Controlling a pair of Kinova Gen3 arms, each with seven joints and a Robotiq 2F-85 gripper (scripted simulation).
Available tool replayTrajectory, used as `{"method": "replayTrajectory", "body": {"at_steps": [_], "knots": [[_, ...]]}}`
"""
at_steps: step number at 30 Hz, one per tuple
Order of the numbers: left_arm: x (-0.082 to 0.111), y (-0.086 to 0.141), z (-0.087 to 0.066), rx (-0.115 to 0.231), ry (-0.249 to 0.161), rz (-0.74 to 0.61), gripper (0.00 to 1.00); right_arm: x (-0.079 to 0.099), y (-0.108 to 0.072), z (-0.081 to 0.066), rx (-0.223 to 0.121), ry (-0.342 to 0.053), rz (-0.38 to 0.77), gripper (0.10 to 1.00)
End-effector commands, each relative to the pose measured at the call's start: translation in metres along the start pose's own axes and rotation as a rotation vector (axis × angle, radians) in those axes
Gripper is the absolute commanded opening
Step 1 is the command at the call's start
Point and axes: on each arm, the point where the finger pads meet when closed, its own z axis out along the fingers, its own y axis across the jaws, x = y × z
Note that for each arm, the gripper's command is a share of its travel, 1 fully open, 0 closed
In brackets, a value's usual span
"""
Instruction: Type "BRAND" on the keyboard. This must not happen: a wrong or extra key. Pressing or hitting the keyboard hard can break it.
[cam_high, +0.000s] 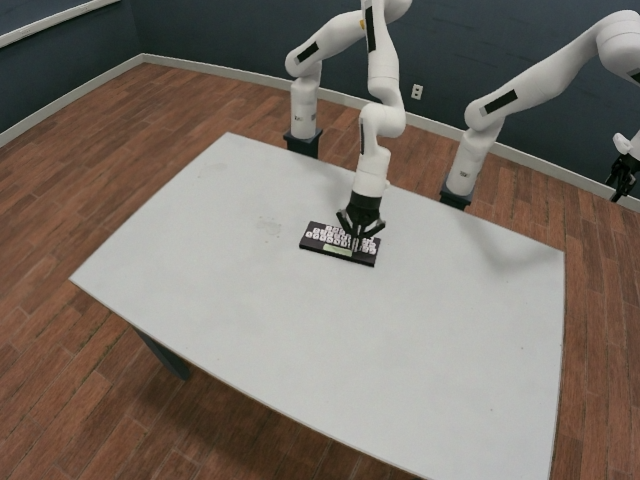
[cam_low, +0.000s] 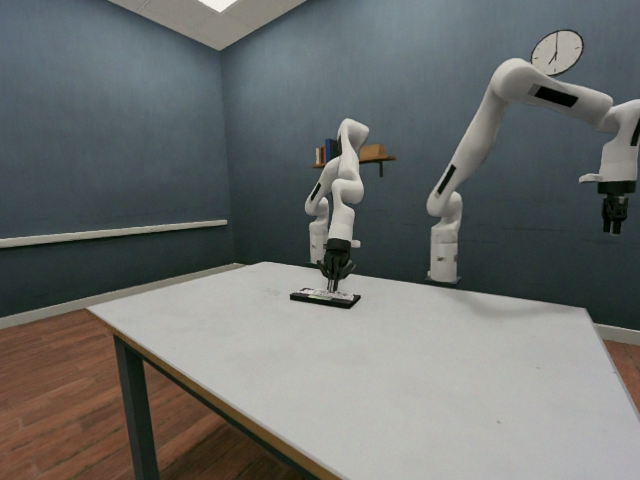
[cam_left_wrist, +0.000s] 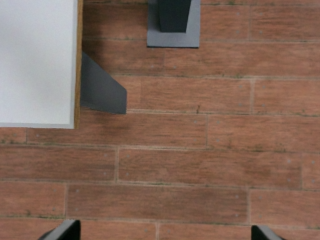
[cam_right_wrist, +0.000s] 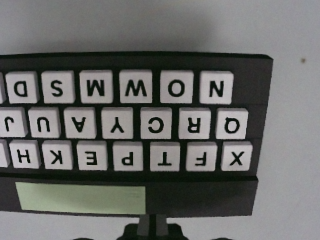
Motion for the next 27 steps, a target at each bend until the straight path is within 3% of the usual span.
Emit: {"method": "replayTrajectory", "body": {"at_steps": [1, 18, 27], "knots": [[-0.001, 0.005, -0.001, -0.012, -0.002, 0.005, 1.0, -0.001, 0.0, -0.001, 0.003, -0.001, 0.001, 0.099], [-0.001, 0.005, -0.001, -0.012, -0.002, 0.005, 1.0, -0.003, -0.007, 0.0, 0.001, -0.009, 0.001, 0.099], [-0.001, 0.005, -0.001, -0.012, -0.002, 0.005, 1.0, -0.006, -0.045, -0.002, -0.001, -0.013, 0.009, 0.099]]}}
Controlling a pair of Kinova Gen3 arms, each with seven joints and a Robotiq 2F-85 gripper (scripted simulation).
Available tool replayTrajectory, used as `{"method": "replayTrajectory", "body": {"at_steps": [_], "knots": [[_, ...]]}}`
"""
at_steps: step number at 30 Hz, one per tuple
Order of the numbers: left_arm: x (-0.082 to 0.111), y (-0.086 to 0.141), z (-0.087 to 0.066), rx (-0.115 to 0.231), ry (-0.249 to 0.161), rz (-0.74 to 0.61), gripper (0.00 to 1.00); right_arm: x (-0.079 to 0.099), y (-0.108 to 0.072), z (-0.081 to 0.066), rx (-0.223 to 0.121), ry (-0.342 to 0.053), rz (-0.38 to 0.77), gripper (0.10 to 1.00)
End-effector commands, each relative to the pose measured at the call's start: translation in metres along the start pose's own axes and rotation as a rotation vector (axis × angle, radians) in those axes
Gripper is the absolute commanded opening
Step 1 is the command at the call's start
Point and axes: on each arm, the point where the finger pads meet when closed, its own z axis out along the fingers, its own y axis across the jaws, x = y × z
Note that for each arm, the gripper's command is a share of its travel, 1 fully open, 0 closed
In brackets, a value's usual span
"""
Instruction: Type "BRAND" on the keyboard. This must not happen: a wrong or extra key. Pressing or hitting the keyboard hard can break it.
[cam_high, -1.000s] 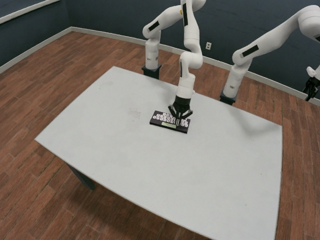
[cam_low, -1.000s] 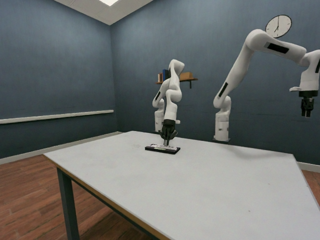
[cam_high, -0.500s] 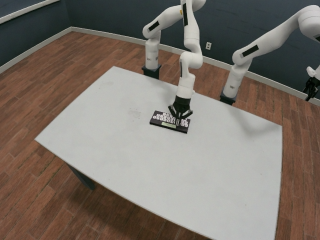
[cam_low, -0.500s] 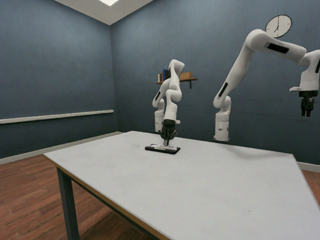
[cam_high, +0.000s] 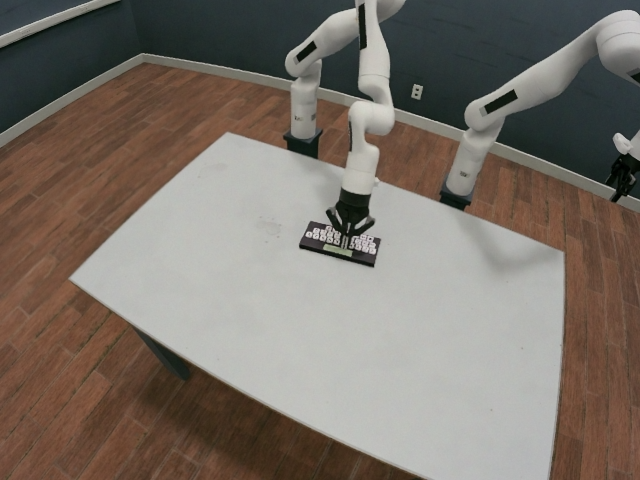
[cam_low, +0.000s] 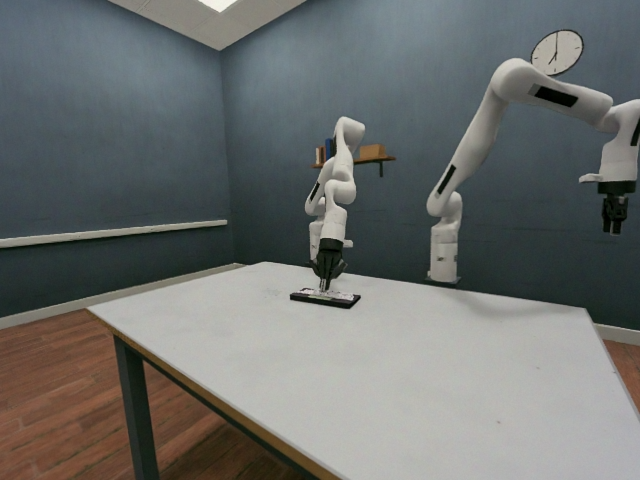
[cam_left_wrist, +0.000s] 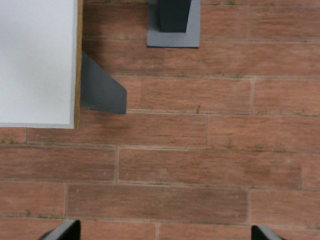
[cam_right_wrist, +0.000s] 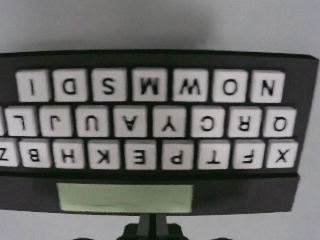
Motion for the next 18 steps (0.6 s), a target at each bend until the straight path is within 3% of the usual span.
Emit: {"method": "replayTrajectory", "body": {"at_steps": [1, 12, 18], "knots": [[-0.001, 0.005, -0.001, -0.012, -0.002, 0.005, 1.0, -0.005, -0.022, -0.002, -0.001, -0.004, 0.007, 0.099], [-0.001, 0.005, -0.001, -0.012, -0.002, 0.005, 1.0, -0.005, -0.059, -0.002, 0.0, -0.004, 0.007, 0.099], [-0.001, 0.005, -0.001, -0.012, -0.002, 0.005, 1.0, -0.001, -0.065, -0.001, 0.002, 0.003, 0.0, 0.099]]}}
